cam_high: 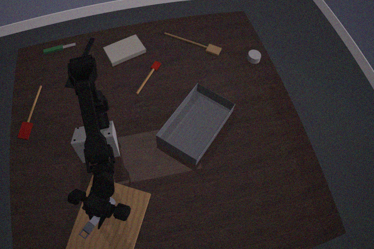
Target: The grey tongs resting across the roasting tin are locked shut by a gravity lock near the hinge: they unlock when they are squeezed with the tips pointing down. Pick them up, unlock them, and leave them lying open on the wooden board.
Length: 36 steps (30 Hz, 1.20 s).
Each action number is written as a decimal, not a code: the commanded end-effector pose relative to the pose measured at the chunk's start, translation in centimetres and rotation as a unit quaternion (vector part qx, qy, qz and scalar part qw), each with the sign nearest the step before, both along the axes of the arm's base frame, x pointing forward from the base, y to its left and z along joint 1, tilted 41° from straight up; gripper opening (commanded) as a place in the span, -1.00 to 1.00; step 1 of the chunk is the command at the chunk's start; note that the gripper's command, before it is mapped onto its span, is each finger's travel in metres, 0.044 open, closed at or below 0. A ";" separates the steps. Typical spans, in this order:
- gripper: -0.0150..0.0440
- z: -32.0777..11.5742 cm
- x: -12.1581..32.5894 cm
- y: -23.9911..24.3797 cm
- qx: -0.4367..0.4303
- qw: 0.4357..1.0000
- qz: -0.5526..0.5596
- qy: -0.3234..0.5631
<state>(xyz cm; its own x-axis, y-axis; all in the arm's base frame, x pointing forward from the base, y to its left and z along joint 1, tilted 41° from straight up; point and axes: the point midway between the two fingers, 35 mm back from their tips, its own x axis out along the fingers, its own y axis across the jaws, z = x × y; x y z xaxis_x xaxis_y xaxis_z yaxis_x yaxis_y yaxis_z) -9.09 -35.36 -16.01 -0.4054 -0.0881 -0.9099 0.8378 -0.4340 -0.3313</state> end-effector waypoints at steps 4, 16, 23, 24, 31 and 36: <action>-1.00 -0.8 -0.2 -0.5 0.029 0.999 -0.013 -0.020; -1.00 -1.9 -0.5 -0.5 0.096 0.993 -0.036 -0.056; -1.00 -2.3 -0.7 -0.4 0.134 0.986 -0.050 -0.079; -1.00 -2.3 -0.7 -0.3 0.140 0.985 -0.052 -0.082; -1.00 -2.5 -0.8 -0.1 0.178 0.976 -0.069 -0.103; -1.00 -2.5 -0.9 0.2 0.204 0.968 -0.082 -0.118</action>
<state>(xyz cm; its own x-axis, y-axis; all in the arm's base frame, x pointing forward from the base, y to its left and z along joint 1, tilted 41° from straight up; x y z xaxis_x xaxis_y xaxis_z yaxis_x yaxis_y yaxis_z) -9.91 -35.00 -18.55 -0.1787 0.3279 -0.9277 0.8460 -0.4302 -0.3150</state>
